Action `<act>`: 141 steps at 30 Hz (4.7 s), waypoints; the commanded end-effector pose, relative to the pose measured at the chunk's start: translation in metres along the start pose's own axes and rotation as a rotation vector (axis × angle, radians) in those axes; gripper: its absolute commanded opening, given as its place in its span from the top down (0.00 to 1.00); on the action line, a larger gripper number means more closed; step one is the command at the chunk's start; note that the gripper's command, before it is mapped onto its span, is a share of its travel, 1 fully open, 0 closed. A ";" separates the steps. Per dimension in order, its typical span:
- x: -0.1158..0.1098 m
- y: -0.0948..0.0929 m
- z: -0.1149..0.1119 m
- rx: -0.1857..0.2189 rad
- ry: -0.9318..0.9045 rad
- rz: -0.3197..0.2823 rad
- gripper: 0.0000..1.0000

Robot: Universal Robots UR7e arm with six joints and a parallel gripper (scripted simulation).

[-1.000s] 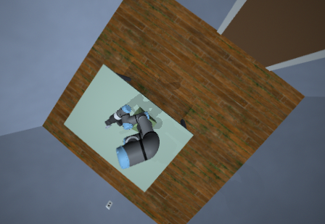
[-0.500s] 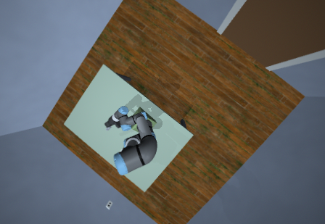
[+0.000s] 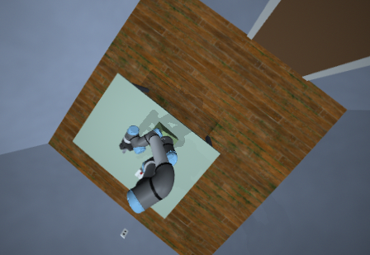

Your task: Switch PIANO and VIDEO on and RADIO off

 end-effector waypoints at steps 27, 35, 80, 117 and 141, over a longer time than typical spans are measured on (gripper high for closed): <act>0.080 -0.066 0.003 0.518 -0.462 -0.151 1.00; 0.101 -0.080 -0.001 0.610 -0.547 -0.241 1.00; 0.235 -0.128 -0.060 0.770 -0.843 -0.974 1.00; 0.265 -0.127 -0.080 0.707 -0.868 -1.144 1.00; 0.265 -0.127 -0.080 0.707 -0.868 -1.144 1.00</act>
Point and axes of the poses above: the point where the finger pads meet when closed, its own y axis back along the fingers, its own z axis across the jaws, x = y × z, the point moved 7 cm from there along y, back along the fingers, and after that the axes turned 4 degrees about -y, right-handed, at the moved point
